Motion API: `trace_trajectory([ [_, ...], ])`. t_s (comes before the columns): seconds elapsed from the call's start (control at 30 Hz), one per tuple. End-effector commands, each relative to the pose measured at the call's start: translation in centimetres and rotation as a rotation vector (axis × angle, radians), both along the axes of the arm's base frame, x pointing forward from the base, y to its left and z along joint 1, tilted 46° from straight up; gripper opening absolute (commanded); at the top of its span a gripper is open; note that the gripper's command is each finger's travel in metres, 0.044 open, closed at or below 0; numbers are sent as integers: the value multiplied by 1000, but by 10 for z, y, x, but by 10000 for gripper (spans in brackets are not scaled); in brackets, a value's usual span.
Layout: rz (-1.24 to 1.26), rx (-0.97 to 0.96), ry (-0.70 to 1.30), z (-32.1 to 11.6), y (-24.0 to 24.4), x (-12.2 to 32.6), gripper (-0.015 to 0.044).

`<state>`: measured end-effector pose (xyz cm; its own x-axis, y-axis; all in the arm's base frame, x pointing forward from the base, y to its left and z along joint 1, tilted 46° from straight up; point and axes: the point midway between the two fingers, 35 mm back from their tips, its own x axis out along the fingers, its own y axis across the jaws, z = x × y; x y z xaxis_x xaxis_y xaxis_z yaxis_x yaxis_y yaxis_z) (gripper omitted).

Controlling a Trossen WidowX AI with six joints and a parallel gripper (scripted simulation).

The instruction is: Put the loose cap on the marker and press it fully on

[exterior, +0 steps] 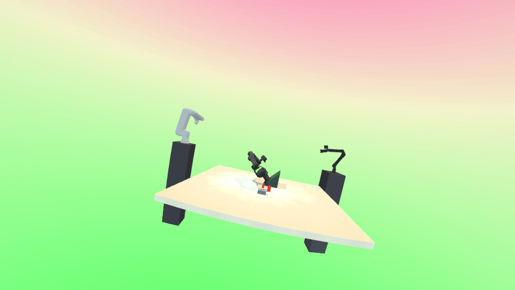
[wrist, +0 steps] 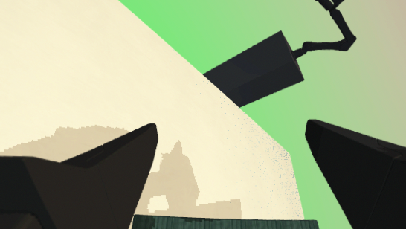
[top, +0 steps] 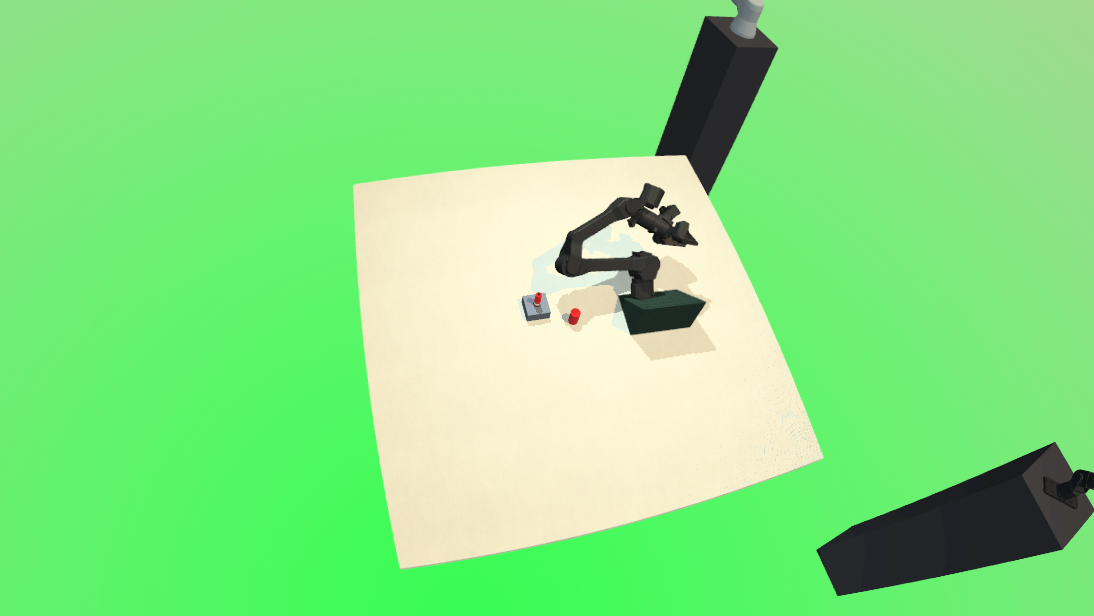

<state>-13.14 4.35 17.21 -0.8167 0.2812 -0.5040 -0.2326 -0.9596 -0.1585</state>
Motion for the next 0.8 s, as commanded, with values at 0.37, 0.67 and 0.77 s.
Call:
trace_trajectory([
  [0.37,-631,-153,-281,-10,78,32,247],
  [0.67,-1192,-387,-467,-22,127,97,247],
  [0.77,-1373,-480,-520,-27,137,124,247],
])
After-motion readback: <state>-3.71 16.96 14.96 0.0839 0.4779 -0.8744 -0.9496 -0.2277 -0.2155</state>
